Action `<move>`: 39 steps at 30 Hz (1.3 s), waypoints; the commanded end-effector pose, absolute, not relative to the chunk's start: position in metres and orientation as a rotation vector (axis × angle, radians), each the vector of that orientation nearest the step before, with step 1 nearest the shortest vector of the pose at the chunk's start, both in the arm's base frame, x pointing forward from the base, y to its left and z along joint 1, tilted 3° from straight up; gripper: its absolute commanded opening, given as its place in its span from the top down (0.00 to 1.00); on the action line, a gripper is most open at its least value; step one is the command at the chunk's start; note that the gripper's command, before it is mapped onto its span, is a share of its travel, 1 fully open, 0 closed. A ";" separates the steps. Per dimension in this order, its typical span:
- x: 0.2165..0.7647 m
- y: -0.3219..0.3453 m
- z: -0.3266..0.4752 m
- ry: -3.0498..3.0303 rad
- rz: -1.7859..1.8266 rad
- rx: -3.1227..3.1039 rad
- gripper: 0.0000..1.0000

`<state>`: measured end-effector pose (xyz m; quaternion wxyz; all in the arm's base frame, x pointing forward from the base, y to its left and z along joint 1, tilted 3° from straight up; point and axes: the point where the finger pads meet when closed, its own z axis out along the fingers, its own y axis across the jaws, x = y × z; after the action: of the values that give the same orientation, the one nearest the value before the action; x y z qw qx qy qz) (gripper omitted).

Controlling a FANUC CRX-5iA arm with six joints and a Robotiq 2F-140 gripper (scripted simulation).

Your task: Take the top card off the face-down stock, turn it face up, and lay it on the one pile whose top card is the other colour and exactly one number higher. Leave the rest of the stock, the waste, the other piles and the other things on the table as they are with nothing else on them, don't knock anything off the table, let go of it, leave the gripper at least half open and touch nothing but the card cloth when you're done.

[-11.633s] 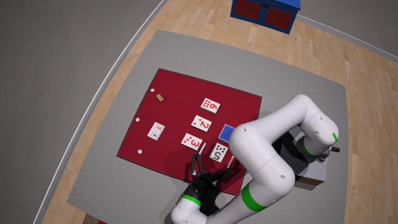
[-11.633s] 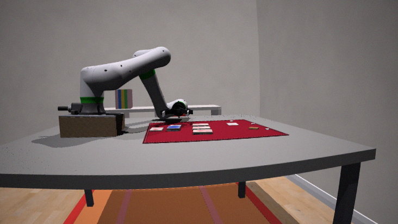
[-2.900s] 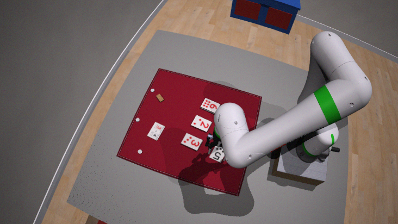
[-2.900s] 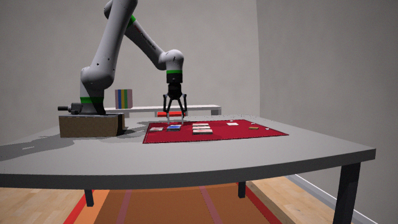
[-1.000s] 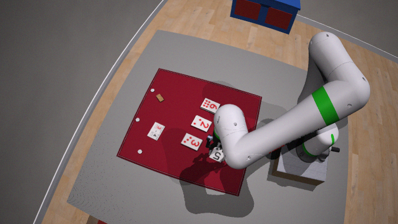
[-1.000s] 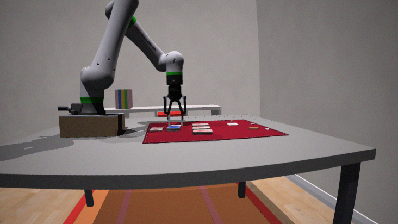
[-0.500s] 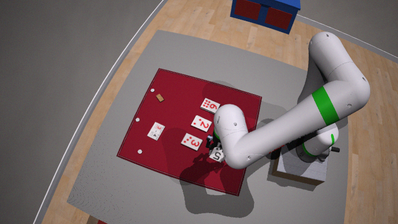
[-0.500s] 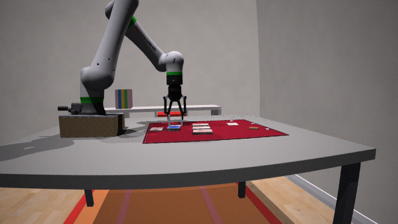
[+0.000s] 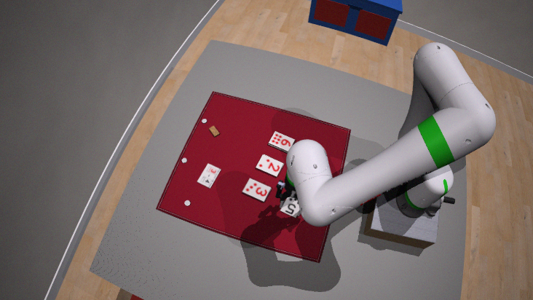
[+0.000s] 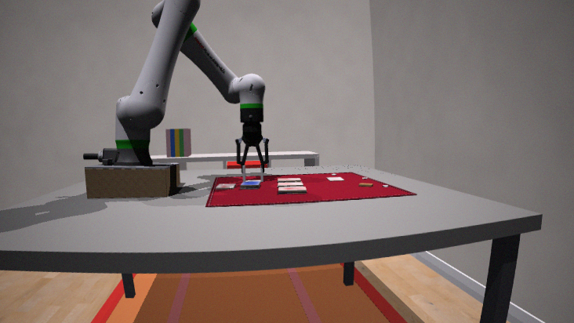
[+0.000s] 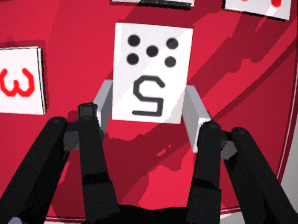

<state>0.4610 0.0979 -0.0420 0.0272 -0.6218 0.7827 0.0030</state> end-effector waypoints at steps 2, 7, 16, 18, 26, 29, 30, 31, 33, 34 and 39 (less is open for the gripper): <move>0.461 0.098 -0.042 2.417 0.009 -1.920 0.57; 0.461 0.098 -0.042 2.417 0.009 -1.920 0.59; 0.461 0.098 -0.042 2.417 0.009 -1.920 0.59; 0.461 0.098 -0.042 2.417 0.009 -1.920 0.59; 0.461 0.097 -0.029 2.417 0.009 -1.920 0.59; 0.460 0.097 -0.026 2.417 0.009 -1.920 0.59; 0.460 0.097 -0.023 2.417 0.009 -1.920 0.59; 0.460 0.097 -0.020 2.417 0.009 -1.920 0.59; 0.460 0.097 -0.014 2.417 0.009 -1.920 0.59; 0.460 0.097 -0.011 2.417 0.009 -1.920 0.59; 0.460 0.096 -0.003 2.417 0.009 -1.920 0.59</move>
<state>0.4596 0.0963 -0.0059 0.0272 -0.6218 0.7827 0.0029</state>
